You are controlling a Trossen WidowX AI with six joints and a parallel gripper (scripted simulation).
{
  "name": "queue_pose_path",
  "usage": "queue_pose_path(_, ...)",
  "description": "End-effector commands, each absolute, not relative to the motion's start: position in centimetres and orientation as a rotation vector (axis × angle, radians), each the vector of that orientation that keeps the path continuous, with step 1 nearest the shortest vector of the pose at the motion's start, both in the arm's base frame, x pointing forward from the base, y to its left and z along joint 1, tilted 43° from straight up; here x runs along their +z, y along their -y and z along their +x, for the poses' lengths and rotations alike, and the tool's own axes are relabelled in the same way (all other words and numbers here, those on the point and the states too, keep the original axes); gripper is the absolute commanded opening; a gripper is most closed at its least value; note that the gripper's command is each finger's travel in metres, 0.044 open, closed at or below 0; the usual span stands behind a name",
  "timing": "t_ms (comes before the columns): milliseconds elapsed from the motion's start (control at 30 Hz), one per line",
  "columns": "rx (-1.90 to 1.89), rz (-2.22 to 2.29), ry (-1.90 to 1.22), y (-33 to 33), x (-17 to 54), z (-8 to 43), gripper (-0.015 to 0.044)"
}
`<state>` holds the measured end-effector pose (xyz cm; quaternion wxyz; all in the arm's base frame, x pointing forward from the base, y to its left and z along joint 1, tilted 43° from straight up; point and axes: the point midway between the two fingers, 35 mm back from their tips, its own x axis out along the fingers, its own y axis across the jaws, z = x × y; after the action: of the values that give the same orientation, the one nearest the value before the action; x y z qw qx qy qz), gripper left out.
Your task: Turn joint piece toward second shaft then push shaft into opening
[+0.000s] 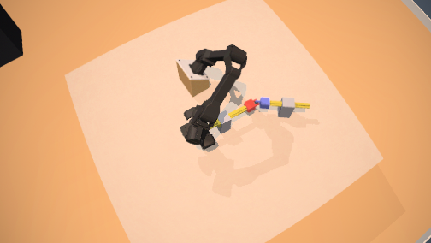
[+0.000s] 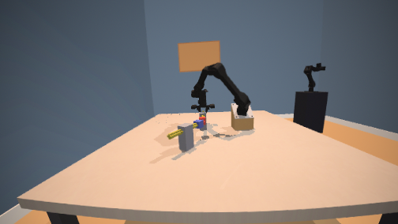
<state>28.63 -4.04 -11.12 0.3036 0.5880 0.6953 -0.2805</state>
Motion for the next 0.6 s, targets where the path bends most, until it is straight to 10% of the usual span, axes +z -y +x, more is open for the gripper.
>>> queue_pose_path(0, -0.743, 1.557, -1.841, 4.09, -11.1, 28.68, 0.0224)
queue_pose_path(267, -0.743, 1.557, -1.841, 4.09, -11.1, 28.68, 0.0434)
queue_pose_path(567, -0.743, 1.557, -1.841, 4.09, -11.1, 28.68, 0.044)
